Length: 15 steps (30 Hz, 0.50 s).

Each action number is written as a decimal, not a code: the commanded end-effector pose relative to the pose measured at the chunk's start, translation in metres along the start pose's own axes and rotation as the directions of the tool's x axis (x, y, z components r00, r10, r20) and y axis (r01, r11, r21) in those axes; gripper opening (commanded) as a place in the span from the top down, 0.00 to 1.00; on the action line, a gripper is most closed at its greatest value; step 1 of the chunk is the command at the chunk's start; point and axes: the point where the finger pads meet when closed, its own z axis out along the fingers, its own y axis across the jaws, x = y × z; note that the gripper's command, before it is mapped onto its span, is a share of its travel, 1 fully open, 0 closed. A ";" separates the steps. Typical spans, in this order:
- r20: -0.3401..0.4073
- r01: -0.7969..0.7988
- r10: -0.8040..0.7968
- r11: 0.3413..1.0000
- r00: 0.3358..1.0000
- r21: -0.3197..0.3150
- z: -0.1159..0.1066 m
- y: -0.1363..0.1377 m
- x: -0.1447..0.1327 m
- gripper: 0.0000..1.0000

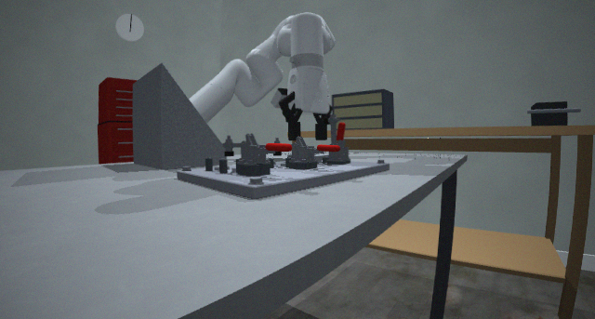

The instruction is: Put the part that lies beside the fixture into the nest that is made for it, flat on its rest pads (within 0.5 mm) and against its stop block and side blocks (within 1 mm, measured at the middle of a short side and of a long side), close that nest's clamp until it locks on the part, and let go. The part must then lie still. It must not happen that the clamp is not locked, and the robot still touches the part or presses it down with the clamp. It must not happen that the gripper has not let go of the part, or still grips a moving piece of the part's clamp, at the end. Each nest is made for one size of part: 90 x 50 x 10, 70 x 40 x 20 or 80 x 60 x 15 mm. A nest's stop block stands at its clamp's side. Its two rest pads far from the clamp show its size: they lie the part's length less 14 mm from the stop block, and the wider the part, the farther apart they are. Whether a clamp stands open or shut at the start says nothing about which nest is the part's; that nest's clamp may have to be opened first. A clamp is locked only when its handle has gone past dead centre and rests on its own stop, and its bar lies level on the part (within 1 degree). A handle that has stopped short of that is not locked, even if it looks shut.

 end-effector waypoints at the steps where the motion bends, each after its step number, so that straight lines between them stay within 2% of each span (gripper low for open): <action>1: 0.002 0.001 -0.001 1.000 1.000 0.000 -0.017 0.000 -0.001 0.00; 6: 0.002 0.001 -0.001 1.000 1.000 0.000 -0.028 0.000 -0.001 0.00; 15: 0.002 0.001 -0.001 1.000 1.000 0.000 -0.030 0.000 -0.001 0.00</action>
